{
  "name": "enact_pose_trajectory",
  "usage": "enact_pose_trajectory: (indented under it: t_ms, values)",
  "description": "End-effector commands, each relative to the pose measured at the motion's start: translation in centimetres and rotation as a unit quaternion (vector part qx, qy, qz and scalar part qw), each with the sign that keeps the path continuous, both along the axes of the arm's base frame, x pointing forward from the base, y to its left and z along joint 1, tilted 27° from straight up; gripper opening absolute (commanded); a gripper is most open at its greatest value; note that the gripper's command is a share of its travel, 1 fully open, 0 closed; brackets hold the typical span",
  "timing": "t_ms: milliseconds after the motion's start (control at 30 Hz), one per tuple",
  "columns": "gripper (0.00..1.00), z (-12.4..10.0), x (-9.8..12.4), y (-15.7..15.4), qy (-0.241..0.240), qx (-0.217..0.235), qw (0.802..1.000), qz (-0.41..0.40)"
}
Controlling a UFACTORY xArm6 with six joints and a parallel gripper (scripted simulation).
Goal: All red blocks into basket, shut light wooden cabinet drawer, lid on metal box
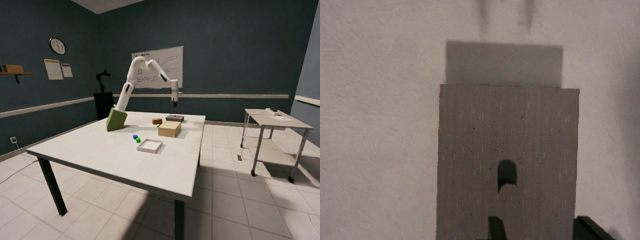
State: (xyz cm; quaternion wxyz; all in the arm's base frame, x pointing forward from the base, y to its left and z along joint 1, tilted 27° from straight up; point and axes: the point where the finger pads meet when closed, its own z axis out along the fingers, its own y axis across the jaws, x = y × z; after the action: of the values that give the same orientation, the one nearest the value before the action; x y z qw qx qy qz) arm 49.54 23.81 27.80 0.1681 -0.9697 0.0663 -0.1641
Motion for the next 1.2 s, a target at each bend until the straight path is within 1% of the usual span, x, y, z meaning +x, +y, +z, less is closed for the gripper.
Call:
enact_pose_trajectory:
  t_ms: [0,467,833,1167]
  values:
    - [0.44,0.2,0.1,0.0,-0.002,0.001,1.0,0.0]
    - [0.44,0.2,0.1,0.0,-0.001,0.002,1.0,-0.002]
    - [0.44,-0.5,0.4,0.3,0.001,0.004,1.0,-0.01]
    - [0.44,-2.8,1.2,1.1,0.001,0.004,1.0,-0.01]
